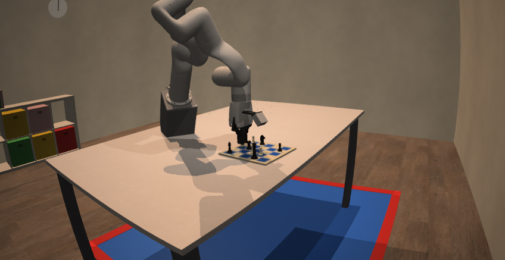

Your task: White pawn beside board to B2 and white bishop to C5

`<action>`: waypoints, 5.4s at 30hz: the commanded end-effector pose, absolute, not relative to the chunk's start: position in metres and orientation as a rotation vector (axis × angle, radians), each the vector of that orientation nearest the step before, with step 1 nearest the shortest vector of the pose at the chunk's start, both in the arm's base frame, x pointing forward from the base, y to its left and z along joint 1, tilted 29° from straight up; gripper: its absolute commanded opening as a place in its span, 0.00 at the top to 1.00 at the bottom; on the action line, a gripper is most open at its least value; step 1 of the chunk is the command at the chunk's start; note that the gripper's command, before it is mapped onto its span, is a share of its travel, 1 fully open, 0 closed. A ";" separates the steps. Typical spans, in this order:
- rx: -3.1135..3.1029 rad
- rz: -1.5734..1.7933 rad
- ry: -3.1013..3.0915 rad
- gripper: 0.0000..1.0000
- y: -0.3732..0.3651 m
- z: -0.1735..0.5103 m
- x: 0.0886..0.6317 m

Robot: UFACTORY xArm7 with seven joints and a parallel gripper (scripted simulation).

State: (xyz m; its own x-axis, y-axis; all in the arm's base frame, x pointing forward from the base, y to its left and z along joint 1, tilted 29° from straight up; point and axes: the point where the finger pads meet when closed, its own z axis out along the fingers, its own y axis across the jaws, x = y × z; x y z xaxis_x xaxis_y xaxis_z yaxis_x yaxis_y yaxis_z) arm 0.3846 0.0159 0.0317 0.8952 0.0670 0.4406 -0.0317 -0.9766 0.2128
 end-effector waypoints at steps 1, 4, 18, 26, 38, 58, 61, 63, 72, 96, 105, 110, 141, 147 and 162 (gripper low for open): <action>2.847 0.675 0.029 1.00 0.016 0.031 0.385; 2.847 0.675 0.029 1.00 0.016 0.031 0.386; 2.847 0.675 0.029 1.00 0.016 0.029 0.387; 2.847 0.675 0.029 1.00 0.016 0.029 0.387; 2.847 0.675 0.029 1.00 0.016 0.029 0.387; 2.847 0.675 0.029 0.85 0.016 0.029 0.387; 2.847 0.675 0.029 0.78 0.016 0.029 0.387; 2.847 0.675 0.029 0.70 0.016 0.029 0.387; 2.847 0.675 0.029 0.63 0.016 0.029 0.387; 2.847 0.675 0.029 0.63 0.023 0.062 0.370; 2.847 0.675 0.029 0.63 0.031 0.092 0.354; 2.847 0.675 0.029 0.63 0.034 0.105 0.347; 2.847 0.675 0.029 0.00 0.034 0.109 0.346; 2.847 0.675 0.029 0.00 0.037 0.122 0.339; 2.847 0.675 0.029 0.00 0.048 0.165 0.317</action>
State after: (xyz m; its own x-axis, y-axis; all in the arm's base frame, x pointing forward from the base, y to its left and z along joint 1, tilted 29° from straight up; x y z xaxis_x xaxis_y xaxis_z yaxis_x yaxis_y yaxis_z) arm 0.3231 0.0459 0.1537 0.8949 0.0680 0.4410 -0.0305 -0.9767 0.2126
